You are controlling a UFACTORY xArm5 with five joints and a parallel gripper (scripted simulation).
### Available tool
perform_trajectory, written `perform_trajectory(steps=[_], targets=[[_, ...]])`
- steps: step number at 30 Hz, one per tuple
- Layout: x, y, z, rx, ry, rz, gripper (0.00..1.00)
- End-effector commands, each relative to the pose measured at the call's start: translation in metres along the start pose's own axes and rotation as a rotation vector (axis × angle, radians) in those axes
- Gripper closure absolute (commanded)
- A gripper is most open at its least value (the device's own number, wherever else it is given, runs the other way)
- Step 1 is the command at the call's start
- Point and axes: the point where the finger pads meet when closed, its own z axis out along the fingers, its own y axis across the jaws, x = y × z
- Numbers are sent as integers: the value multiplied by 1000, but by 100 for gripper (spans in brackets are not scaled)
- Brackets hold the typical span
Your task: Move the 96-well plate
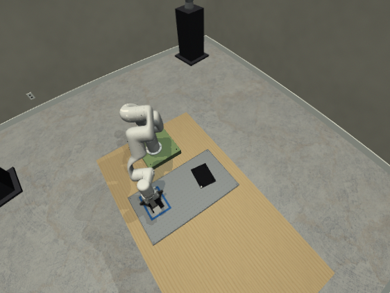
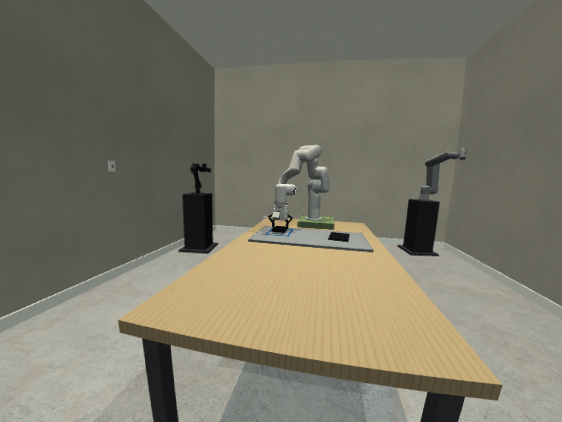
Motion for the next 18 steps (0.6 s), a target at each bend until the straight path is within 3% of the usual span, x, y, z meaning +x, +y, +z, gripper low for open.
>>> perform_trajectory(steps=[1,18], targets=[[1,1,-1,-2,3,0,100],[1,1,1,-2,3,0,100]])
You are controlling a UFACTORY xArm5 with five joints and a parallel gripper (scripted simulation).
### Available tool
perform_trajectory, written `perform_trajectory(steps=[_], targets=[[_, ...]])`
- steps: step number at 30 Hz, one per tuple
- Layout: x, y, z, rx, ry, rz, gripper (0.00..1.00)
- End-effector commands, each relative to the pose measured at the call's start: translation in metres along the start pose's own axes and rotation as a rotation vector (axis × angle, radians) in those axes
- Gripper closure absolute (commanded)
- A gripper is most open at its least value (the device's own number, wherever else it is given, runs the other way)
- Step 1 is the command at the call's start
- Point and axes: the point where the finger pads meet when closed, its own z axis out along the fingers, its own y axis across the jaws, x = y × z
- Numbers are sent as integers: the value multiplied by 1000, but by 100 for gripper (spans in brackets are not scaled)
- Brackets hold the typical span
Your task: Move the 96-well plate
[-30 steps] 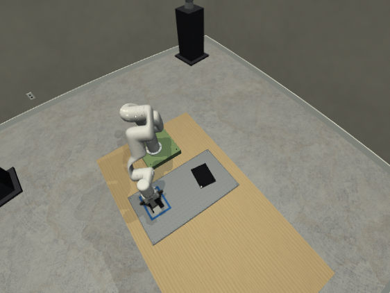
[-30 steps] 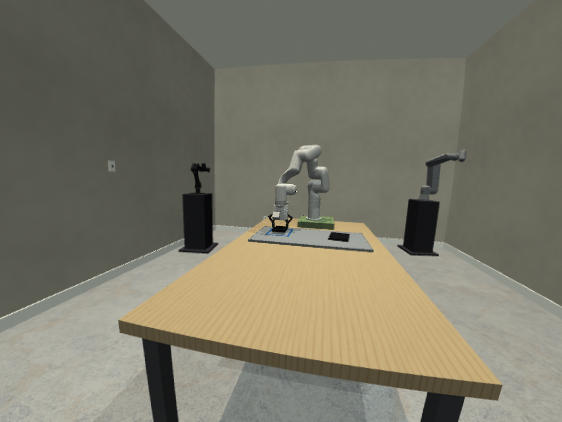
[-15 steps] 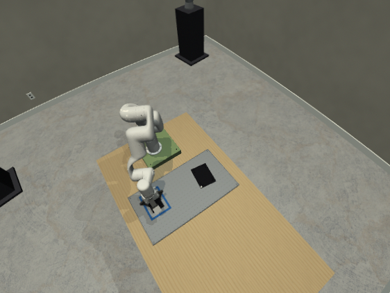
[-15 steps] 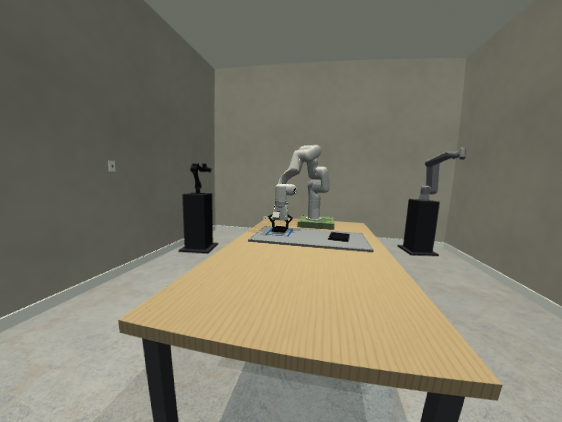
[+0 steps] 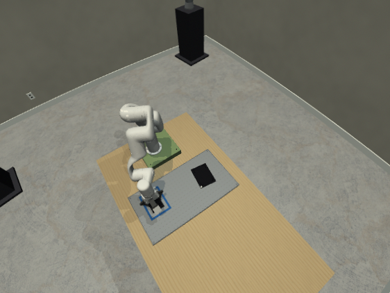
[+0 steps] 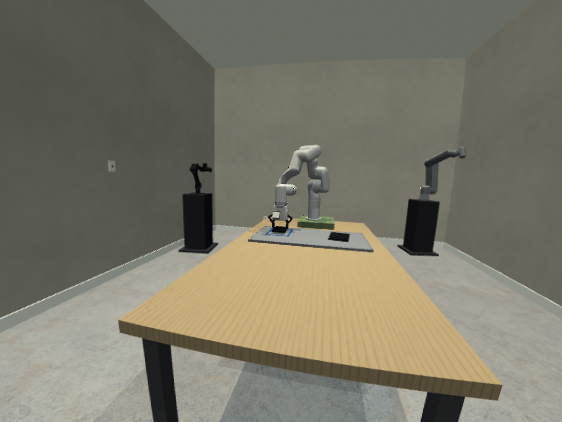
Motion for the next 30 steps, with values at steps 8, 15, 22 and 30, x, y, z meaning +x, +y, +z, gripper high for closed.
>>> perform_trajectory(steps=[8,15,22,30], targets=[[1,1,1,-2,3,0,100],[1,1,2,-2,3,0,100],[1,1,3,-2,3,0,100],[1,1,4,-2,3,0,100]])
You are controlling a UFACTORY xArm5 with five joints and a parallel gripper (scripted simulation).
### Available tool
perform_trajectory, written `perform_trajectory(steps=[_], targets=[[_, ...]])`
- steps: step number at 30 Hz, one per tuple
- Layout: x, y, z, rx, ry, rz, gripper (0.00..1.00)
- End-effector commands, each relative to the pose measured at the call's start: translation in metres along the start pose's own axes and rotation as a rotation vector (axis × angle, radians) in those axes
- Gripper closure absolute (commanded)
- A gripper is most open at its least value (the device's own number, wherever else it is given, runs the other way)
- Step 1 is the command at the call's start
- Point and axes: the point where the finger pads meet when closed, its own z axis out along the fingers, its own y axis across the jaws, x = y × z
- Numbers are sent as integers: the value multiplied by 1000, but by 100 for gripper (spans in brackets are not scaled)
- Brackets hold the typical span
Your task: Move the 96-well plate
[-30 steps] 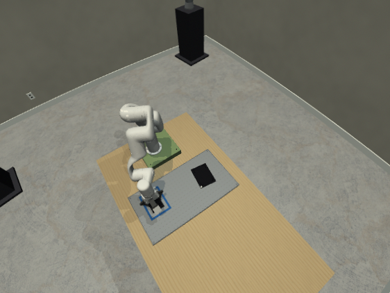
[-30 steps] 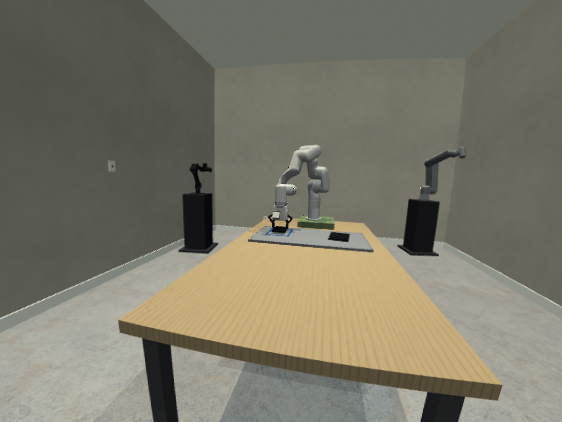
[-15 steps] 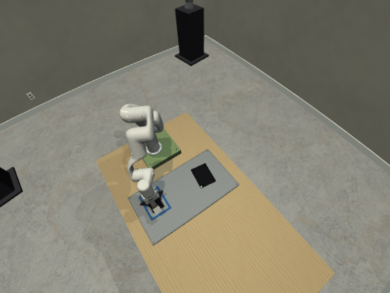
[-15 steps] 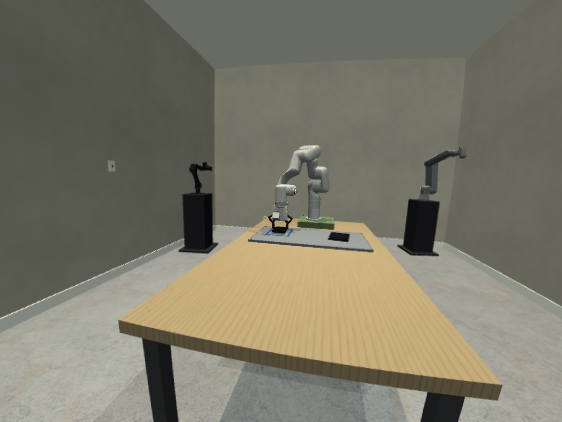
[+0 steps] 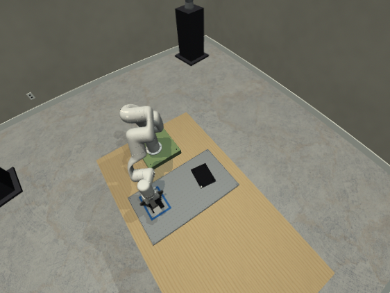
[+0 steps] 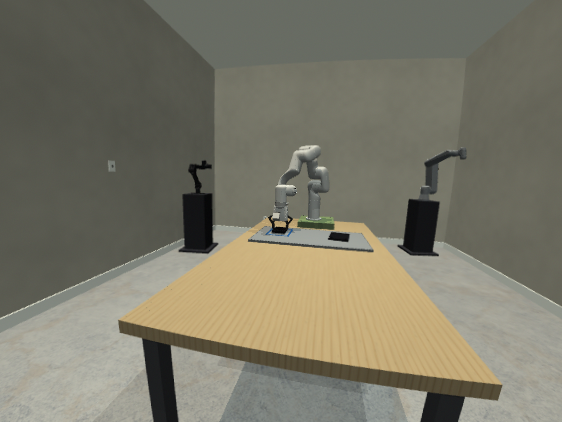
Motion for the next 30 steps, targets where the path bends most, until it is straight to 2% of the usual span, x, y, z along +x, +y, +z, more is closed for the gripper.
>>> perform_trajectory(steps=[1,30], targets=[[1,1,-1,-2,3,0,100],[1,1,4,-2,3,0,100]])
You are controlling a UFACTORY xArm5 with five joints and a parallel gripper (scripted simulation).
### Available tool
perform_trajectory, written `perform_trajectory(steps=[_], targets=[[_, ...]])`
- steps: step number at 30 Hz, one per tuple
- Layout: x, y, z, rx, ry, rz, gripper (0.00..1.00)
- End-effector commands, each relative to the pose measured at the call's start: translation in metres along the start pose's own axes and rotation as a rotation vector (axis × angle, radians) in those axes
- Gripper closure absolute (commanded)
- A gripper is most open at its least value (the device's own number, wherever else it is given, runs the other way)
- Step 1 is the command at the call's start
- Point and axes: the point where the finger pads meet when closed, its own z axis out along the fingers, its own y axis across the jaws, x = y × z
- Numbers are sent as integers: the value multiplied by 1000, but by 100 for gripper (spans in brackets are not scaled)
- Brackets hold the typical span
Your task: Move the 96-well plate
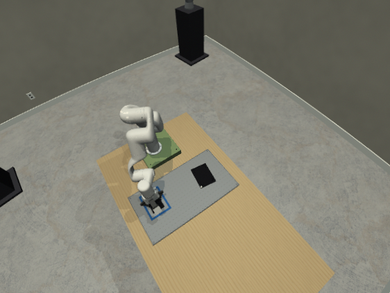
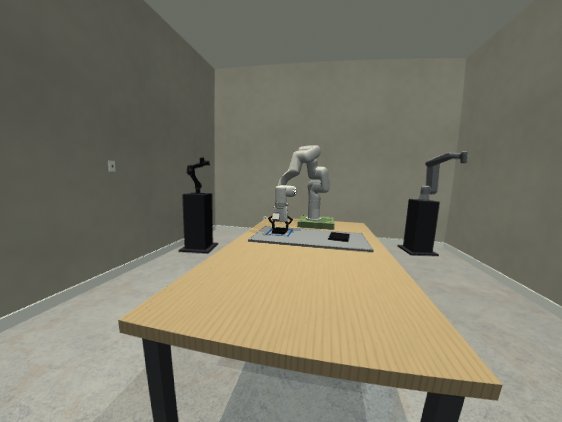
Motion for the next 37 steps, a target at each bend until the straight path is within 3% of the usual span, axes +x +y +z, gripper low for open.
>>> perform_trajectory(steps=[1,2,37], targets=[[1,1,0,-2,3,0,100],[1,1,0,-2,3,0,0],[1,1,-2,-2,3,0,0]])
